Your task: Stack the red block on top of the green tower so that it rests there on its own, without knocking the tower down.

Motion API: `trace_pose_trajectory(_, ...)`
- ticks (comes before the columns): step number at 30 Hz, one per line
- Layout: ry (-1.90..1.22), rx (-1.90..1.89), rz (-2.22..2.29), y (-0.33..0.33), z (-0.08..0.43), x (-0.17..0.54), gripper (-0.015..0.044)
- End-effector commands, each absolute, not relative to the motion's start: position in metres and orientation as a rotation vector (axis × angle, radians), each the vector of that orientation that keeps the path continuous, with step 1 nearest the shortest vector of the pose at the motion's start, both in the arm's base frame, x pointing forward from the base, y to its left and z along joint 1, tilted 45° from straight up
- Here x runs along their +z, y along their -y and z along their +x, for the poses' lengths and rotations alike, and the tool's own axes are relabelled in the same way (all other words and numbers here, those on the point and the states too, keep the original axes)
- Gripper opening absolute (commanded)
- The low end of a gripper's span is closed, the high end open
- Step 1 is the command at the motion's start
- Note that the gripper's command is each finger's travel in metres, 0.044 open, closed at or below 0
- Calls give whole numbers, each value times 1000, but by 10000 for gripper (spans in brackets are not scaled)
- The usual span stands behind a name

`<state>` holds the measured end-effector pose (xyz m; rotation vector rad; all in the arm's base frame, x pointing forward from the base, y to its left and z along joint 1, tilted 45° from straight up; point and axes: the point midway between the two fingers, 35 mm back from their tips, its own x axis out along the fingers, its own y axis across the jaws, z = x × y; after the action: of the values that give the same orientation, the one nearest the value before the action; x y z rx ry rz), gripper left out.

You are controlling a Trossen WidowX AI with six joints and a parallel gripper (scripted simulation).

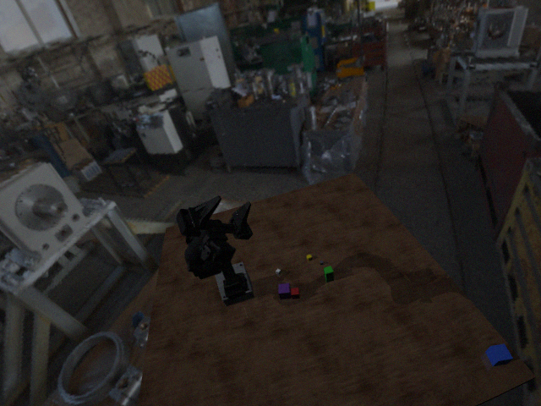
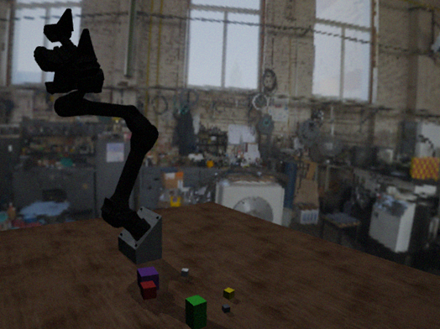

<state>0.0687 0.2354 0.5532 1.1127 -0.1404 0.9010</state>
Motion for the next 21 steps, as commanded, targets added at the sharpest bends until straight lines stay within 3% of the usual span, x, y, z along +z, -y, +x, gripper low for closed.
trace_pose_trajectory(1, 139, 909, 1129, -234, 68, 555, 426)
trace_pose_trajectory(11, -30, 1317, 2045, -119, 44, 619, 440)
trace_pose_trajectory(21, -299, 1665, 2985, 17, 93, 626, 440)
